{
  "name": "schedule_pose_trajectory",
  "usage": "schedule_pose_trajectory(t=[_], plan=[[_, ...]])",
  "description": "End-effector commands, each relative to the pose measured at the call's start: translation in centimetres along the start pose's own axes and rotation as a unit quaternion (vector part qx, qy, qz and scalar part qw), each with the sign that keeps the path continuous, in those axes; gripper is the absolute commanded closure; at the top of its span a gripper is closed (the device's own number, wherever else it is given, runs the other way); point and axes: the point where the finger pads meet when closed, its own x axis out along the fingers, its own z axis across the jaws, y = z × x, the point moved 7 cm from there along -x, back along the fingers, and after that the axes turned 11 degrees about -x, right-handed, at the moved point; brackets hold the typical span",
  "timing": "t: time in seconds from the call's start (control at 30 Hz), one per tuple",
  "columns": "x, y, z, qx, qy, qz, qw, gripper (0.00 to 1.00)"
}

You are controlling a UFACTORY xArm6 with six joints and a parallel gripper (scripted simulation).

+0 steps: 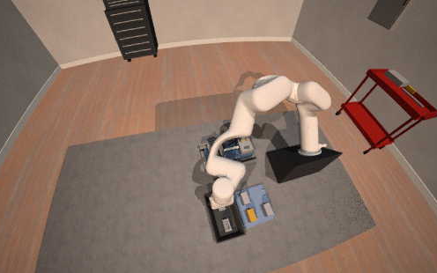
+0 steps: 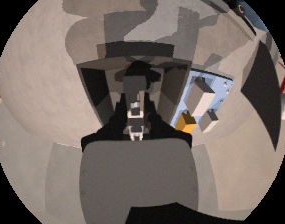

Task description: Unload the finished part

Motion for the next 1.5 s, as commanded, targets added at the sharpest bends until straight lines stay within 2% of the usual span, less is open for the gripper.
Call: schedule_pose_trajectory(t=[0.0, 0.23, 0.27, 1.47], plan=[[-0.19, 0.03, -0.13, 0.001, 0.002, 0.000, 1.000, 1.00], [-0.19, 0.03, -0.13, 0.001, 0.002, 0.000, 1.000, 1.00], [-0.19, 0.03, -0.13, 0.001, 0.002, 0.000, 1.000, 0.31], [-0.23, 0.03, -0.13, 0.001, 0.002, 0.000, 1.000, 0.31]])
